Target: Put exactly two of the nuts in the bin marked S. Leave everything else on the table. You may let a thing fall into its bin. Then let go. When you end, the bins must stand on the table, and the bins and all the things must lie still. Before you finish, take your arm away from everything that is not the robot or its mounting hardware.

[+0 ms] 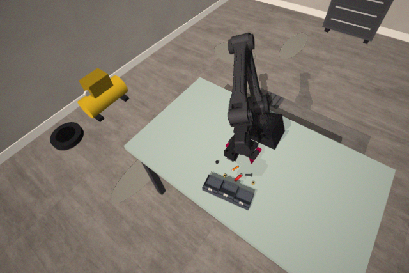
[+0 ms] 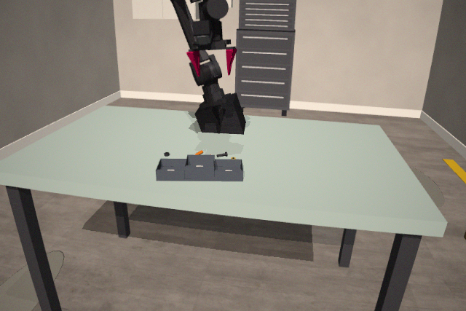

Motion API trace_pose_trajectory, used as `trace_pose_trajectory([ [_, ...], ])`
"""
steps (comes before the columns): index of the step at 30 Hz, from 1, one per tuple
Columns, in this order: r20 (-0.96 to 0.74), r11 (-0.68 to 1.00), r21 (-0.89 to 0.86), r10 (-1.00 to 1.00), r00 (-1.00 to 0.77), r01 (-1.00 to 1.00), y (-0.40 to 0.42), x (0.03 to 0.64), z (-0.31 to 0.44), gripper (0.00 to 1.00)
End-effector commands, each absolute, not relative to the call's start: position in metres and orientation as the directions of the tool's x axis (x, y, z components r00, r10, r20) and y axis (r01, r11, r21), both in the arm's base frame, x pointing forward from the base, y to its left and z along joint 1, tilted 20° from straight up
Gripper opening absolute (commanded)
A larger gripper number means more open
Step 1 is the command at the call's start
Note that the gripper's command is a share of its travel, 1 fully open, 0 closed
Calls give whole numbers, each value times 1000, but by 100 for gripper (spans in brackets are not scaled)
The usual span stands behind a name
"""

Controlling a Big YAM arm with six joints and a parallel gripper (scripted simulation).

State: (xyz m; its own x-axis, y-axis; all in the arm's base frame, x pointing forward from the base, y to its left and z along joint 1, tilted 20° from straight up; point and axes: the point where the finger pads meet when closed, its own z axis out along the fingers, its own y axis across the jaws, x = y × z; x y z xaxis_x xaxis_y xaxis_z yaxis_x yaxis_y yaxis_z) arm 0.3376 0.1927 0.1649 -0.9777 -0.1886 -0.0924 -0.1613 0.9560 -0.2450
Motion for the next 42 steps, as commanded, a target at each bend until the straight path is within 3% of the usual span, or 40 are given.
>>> trace_pose_trajectory([
  [1, -93, 956, -245, -189, -978, -161, 193, 338, 165, 8],
  [33, -93, 956, -245, -189, -978, -161, 193, 338, 165, 8],
  [42, -89, 954, -250, -190, -978, -163, 166, 345, 94, 8],
])
